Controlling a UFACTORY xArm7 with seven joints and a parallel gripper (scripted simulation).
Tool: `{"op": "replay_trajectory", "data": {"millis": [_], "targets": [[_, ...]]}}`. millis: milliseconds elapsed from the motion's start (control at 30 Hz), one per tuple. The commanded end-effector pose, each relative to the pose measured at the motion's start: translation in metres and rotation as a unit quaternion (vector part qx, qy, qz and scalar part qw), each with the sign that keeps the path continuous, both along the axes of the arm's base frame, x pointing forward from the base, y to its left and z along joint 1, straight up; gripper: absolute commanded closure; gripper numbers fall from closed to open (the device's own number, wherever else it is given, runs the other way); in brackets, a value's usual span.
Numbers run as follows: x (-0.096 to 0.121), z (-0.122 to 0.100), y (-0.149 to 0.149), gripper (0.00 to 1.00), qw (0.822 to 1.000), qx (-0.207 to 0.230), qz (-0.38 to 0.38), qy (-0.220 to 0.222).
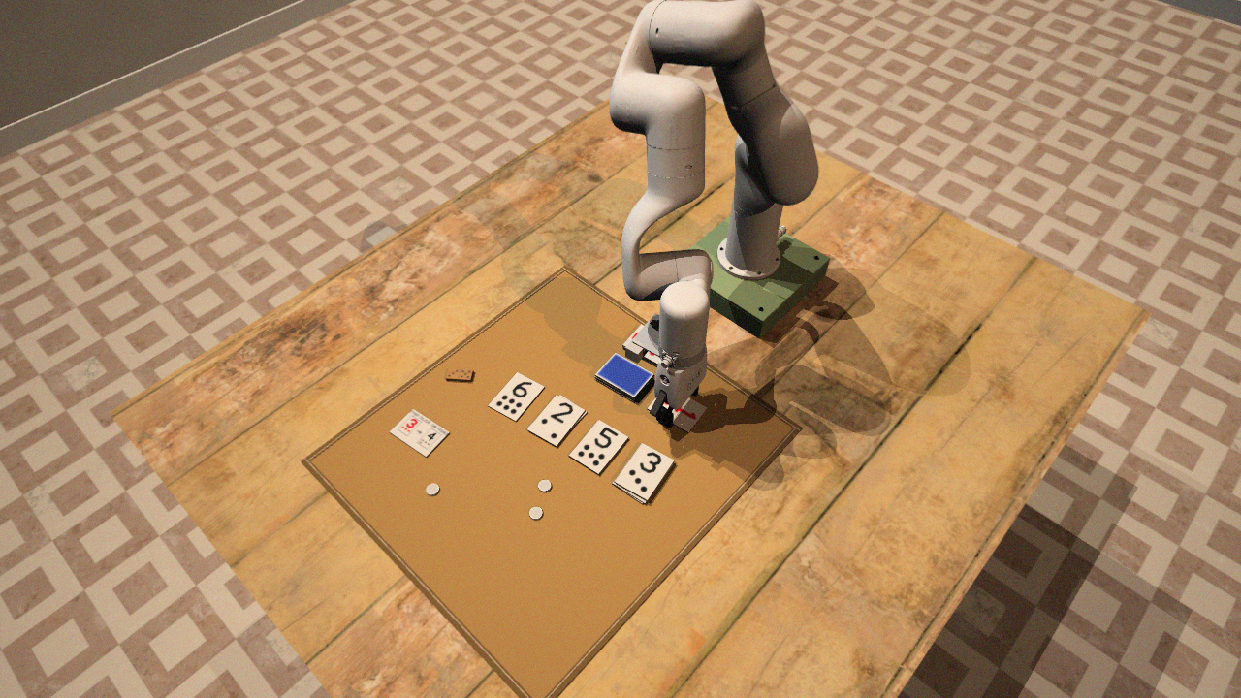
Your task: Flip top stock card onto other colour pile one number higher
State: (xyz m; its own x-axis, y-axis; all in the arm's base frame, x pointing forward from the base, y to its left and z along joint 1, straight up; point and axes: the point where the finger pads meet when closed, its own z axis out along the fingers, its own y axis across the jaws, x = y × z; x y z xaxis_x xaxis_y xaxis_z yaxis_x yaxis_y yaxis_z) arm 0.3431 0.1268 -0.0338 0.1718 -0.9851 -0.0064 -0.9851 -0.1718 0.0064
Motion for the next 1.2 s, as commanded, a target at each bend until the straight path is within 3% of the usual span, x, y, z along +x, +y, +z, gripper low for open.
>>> {"op": "replay_trajectory", "data": {"millis": [0, 1167], "targets": [[0.0013, 0.0007, 0.0004, 0.13, 1.000, 0.000, 0.000, -0.002], [0.0013, -0.0023, 0.0004, 0.13, 1.000, 0.000, 0.000, -0.002]]}}
